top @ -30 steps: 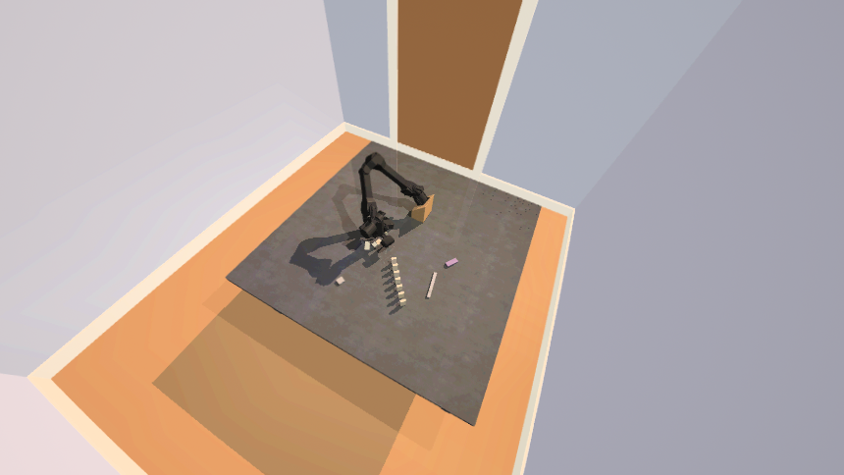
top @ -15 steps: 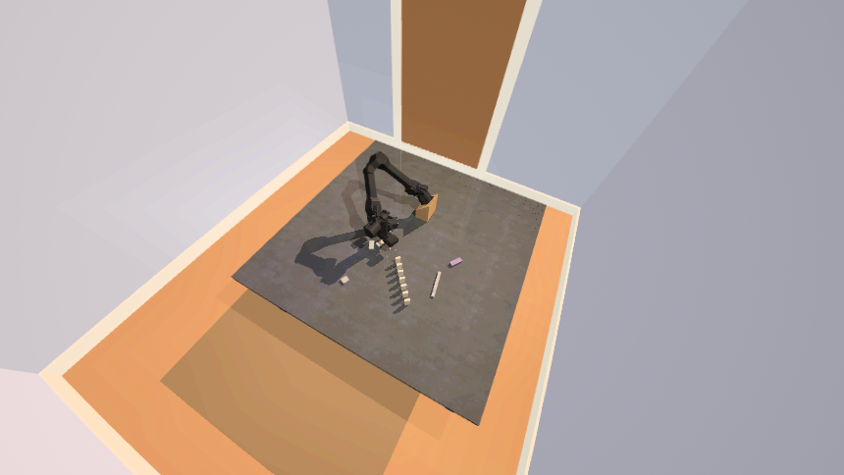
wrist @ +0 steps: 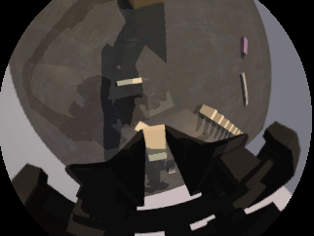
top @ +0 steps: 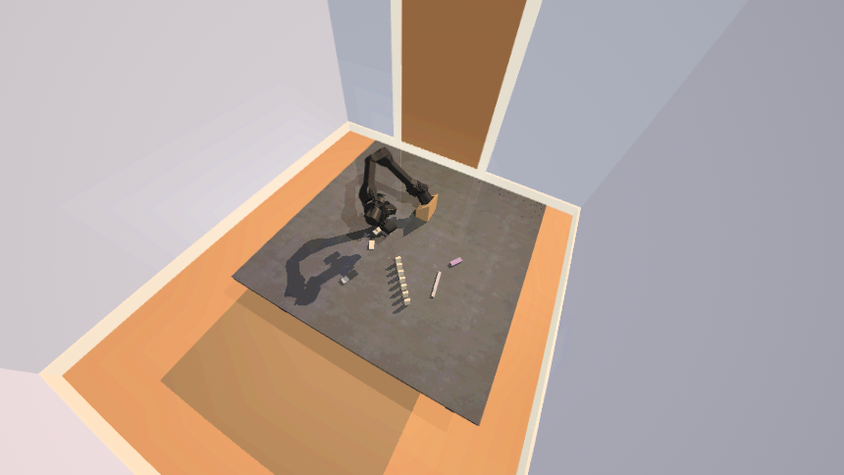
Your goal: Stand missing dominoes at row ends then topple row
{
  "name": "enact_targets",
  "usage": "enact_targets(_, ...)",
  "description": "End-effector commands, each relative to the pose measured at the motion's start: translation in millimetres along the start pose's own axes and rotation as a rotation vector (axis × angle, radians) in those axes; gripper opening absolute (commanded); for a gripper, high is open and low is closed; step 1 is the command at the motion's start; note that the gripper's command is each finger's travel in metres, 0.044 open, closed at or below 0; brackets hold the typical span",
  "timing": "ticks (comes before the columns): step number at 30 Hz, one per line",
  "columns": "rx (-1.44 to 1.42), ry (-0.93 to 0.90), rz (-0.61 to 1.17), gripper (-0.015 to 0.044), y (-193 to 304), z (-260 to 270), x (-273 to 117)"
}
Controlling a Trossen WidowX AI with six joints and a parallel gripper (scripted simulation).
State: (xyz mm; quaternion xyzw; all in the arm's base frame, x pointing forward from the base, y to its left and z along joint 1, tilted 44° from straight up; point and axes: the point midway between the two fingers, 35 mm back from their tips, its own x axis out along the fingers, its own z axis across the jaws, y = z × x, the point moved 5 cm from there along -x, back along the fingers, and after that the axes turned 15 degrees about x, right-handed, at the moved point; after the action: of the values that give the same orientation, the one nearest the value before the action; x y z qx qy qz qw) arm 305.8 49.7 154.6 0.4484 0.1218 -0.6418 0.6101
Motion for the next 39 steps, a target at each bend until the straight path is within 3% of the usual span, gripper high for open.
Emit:
enact_targets(1,0.008,0.008,0.001,0.0107,2,1,-43)
enact_targets(7,0.079,0.009,0.000,0.0107,3,4,-45)
enact_targets(27,2.220,0.006,-0.008,0.0107,27,99,-45)
enact_targets(33,2.619,0.006,-0.004,0.0107,28,115,-45)
enact_targets(39,2.649,0.006,-0.004,0.0107,28,116,-45)
